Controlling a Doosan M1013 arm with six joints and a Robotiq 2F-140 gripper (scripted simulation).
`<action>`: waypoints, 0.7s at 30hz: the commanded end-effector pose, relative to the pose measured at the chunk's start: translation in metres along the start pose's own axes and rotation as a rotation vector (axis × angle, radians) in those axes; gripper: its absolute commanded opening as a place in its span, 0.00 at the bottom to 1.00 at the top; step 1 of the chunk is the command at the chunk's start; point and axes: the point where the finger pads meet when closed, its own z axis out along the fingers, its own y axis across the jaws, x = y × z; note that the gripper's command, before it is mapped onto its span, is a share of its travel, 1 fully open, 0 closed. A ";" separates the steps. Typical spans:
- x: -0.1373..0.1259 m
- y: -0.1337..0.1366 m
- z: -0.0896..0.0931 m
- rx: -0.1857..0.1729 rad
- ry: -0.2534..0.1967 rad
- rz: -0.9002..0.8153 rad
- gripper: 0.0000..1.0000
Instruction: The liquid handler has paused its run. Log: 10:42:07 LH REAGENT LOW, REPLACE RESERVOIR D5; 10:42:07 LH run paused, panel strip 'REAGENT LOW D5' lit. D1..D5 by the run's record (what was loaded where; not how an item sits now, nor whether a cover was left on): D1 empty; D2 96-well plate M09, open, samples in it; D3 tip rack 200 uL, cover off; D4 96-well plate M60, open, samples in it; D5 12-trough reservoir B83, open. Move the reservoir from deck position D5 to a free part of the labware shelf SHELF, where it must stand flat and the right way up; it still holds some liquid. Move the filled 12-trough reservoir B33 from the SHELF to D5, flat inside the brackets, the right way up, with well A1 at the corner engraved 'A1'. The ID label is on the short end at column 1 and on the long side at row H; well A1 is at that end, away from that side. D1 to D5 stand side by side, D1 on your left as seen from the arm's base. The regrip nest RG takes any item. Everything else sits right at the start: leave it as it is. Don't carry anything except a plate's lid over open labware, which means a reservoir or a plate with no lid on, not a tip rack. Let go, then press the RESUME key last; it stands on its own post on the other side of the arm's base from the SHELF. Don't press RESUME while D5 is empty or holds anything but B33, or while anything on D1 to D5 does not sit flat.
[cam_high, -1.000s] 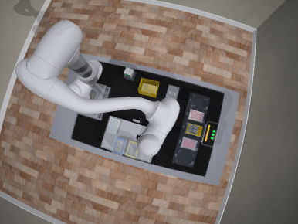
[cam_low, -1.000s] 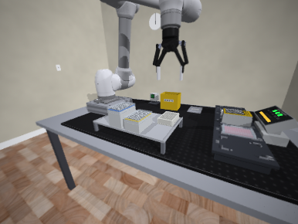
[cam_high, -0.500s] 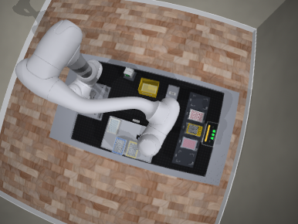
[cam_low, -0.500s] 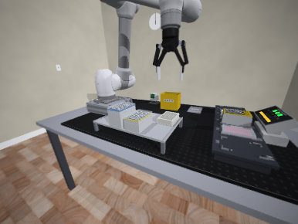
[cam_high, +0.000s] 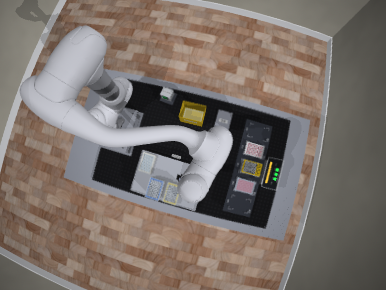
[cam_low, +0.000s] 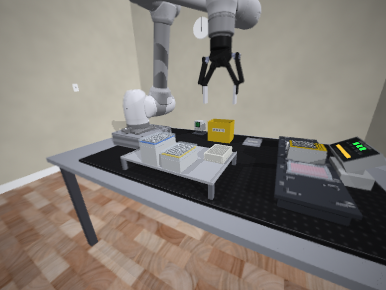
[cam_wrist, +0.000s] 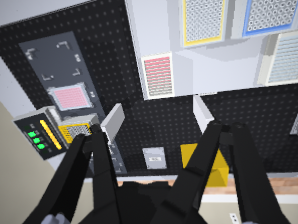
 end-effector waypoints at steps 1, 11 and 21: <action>-0.002 -0.002 -0.006 0.004 -0.004 -0.002 0.77; -0.002 -0.002 -0.006 0.004 -0.004 -0.002 0.77; -0.003 -0.020 -0.006 0.004 -0.004 -0.082 0.77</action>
